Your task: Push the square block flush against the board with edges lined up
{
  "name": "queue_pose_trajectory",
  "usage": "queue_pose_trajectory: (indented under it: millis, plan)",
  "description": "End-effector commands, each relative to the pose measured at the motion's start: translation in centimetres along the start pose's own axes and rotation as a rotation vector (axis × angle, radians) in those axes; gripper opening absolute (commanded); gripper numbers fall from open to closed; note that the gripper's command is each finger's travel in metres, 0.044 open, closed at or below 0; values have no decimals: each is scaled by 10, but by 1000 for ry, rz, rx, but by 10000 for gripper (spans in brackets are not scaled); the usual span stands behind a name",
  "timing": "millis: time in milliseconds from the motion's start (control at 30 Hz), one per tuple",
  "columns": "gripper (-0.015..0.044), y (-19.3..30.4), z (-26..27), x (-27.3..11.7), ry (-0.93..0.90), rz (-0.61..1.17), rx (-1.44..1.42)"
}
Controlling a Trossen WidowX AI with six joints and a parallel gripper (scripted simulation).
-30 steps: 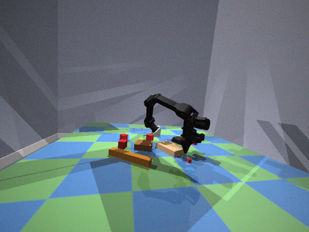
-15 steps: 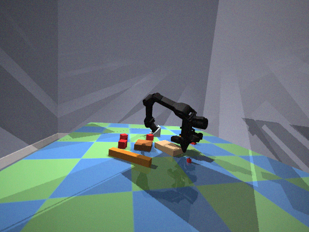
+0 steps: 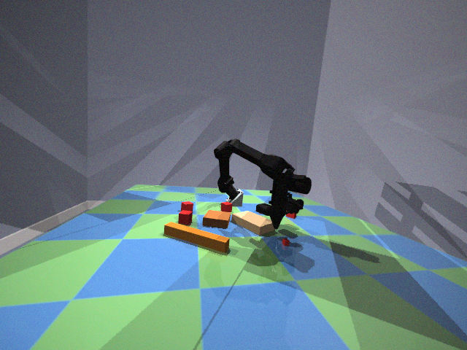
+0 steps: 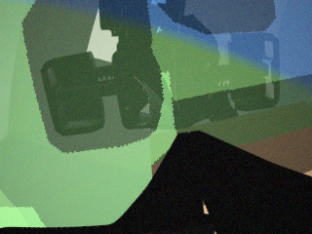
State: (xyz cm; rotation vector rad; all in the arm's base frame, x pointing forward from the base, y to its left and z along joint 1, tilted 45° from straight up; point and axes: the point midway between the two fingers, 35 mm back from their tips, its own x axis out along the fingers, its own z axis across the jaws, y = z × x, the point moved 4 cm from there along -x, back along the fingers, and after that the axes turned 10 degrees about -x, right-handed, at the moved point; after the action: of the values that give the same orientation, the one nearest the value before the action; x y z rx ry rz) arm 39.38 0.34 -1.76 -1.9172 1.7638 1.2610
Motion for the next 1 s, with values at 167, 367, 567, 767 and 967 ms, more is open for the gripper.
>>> queue_pose_trajectory:
  millis: [167, 367, 567, 767, 967]
  plan:
    - [0, 11, 2, 3, -1, 15, -4]
    - [0, 15, 2, 3, -1, 15, -4]
    - [0, 20, 3, 3, -1, 15, -4]
    - [0, 24, 3, 3, -1, 16, -4]
    - [0, 29, 4, 3, -1, 16, -5]
